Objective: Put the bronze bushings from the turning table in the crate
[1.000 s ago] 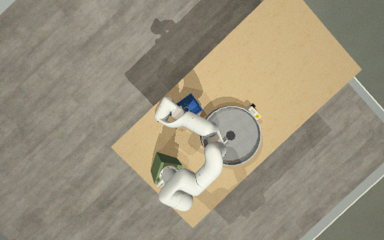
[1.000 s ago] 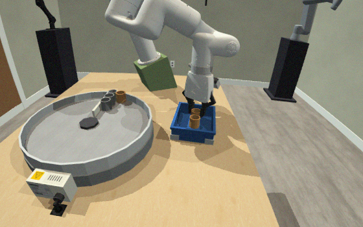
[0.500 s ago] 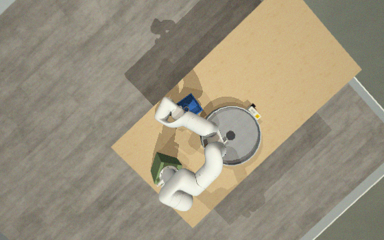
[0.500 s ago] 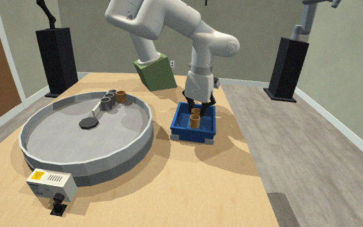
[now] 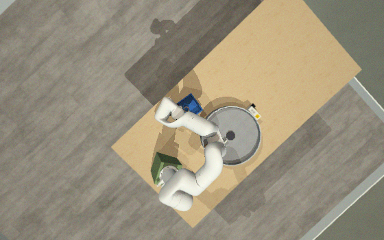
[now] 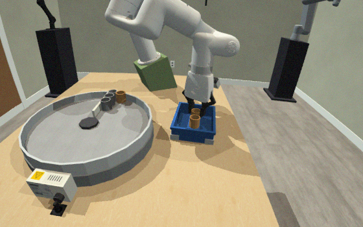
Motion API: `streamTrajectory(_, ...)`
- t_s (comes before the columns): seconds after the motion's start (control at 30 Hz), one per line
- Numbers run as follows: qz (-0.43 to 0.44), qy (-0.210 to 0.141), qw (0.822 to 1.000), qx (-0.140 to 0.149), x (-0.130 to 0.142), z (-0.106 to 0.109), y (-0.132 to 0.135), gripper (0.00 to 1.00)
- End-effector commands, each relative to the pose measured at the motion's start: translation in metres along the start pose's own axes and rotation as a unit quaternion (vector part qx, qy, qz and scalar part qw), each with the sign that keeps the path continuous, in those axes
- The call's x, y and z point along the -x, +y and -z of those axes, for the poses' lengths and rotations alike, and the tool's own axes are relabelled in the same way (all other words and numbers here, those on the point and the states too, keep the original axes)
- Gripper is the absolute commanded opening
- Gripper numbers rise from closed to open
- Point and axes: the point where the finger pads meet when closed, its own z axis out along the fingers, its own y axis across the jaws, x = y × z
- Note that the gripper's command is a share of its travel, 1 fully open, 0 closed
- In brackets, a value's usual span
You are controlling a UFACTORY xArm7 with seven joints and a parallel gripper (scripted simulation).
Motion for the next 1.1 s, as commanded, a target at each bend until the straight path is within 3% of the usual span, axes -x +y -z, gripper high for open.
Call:
streamTrajectory(0.0, 0.0, 0.0, 1.0, 0.002, 0.0, 0.005, 0.001, 0.48)
streamTrajectory(0.23, 0.0, 0.0, 1.0, 0.002, 0.0, 0.019, 0.001, 0.48)
streamTrajectory(0.67, 0.0, 0.0, 1.0, 0.002, 0.0, 0.077, 0.001, 0.48)
streamTrajectory(1.07, 0.0, 0.0, 1.0, 0.002, 0.0, 0.095, 0.001, 0.48)
